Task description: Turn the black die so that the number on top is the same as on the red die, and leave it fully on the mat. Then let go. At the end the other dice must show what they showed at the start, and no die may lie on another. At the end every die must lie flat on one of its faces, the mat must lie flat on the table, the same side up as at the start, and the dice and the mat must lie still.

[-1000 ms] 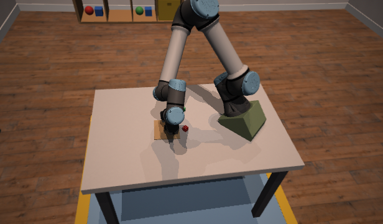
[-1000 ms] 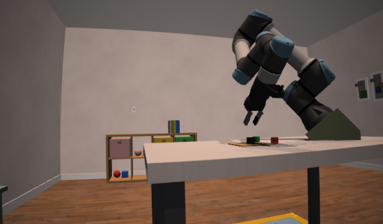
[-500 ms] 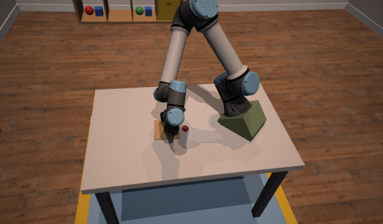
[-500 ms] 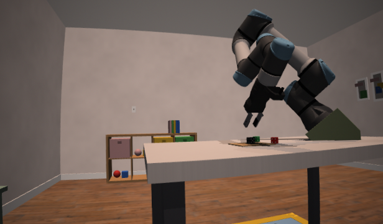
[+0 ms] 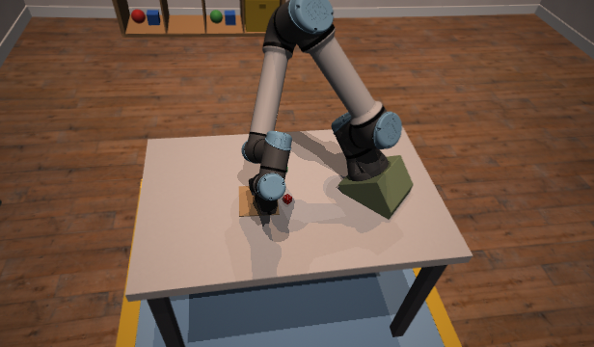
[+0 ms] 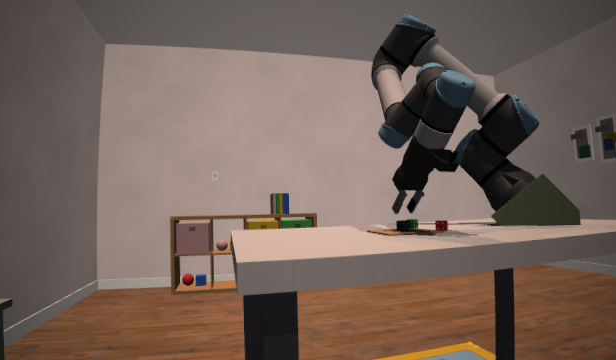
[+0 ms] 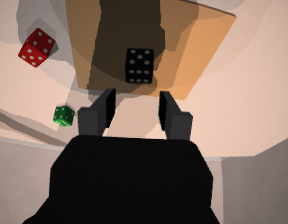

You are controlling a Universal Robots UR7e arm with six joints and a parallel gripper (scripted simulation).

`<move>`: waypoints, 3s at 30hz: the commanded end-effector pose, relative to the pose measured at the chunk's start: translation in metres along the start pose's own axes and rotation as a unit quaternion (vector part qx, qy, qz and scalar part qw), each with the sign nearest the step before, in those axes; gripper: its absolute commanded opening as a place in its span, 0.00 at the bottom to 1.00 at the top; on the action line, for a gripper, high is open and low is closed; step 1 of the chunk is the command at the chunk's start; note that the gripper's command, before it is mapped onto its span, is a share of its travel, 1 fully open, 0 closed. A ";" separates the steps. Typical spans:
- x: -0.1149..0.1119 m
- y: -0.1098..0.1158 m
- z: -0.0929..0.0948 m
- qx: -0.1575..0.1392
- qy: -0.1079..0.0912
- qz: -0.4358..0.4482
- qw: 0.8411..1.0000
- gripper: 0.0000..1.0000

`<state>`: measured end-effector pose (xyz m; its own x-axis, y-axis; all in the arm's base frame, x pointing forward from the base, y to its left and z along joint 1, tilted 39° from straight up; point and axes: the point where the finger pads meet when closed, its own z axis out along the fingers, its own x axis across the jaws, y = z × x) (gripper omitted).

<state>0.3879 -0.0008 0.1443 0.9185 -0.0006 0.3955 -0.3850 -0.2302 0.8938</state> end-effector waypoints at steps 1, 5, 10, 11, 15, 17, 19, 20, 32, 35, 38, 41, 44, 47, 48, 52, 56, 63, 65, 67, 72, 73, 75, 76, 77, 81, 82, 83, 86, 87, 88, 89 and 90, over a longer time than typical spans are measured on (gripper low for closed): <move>0.000 -0.006 0.006 0.001 0.000 0.000 1.000 0.79; 0.000 -0.011 0.011 0.001 0.000 0.000 1.000 0.79; 0.000 -0.018 0.017 0.001 0.000 0.000 1.000 0.79; 0.000 -0.018 0.017 0.001 0.000 0.000 1.000 0.79; 0.000 -0.021 0.020 0.001 0.000 0.000 1.000 0.79; 0.000 -0.022 0.022 0.001 0.000 0.000 1.000 0.79; 0.000 -0.024 0.024 0.001 0.000 0.000 1.000 0.79; 0.000 -0.025 0.024 0.001 0.000 0.000 1.000 0.79; 0.000 -0.028 0.028 0.001 0.000 0.000 1.000 0.79; 0.000 -0.029 0.028 0.001 0.000 0.000 1.000 0.79; 0.000 -0.029 0.028 0.001 0.000 0.000 1.000 0.79; 0.000 -0.029 0.028 0.001 0.000 0.000 1.000 0.79; 0.000 -0.029 0.028 0.001 0.000 0.000 1.000 0.79; 0.000 -0.029 0.028 0.001 0.000 0.000 1.000 0.79; 0.000 -0.029 0.028 0.001 0.000 0.000 1.000 0.79; 0.000 -0.029 0.028 0.001 0.000 0.000 1.000 0.79; 0.000 -0.029 0.028 0.001 0.000 0.000 1.000 0.79; 0.000 -0.029 0.028 0.001 0.000 0.000 1.000 0.79; 0.000 -0.029 0.028 0.001 0.000 0.000 1.000 0.79; 0.000 -0.029 0.028 0.001 0.000 0.000 1.000 0.79; 0.000 -0.029 0.028 0.001 0.000 0.000 1.000 0.79; 0.000 -0.029 0.028 0.001 0.000 0.000 1.000 0.49; 0.000 -0.029 0.028 0.001 0.000 0.000 1.000 0.49; 0.000 -0.029 0.028 0.001 0.000 0.000 1.000 0.49; 0.000 -0.029 0.028 0.001 0.000 0.000 1.000 0.49; 0.000 -0.029 0.028 0.001 0.000 0.000 1.000 0.49; 0.000 -0.029 0.028 0.001 0.000 0.000 1.000 0.49; 0.000 -0.029 0.028 0.001 0.000 0.000 1.000 0.49; 0.000 -0.029 0.028 0.001 0.000 0.000 1.000 0.49; 0.000 -0.029 0.028 0.001 0.000 0.000 1.000 0.49; 0.000 -0.029 0.028 0.001 0.000 0.000 1.000 0.49; 0.000 -0.029 0.028 0.001 0.000 0.000 1.000 0.49; 0.000 -0.029 0.028 0.001 0.000 0.000 1.000 0.49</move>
<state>0.4017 -0.0221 0.1124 0.9187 -0.0001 0.3951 -0.3843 -0.2319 0.8936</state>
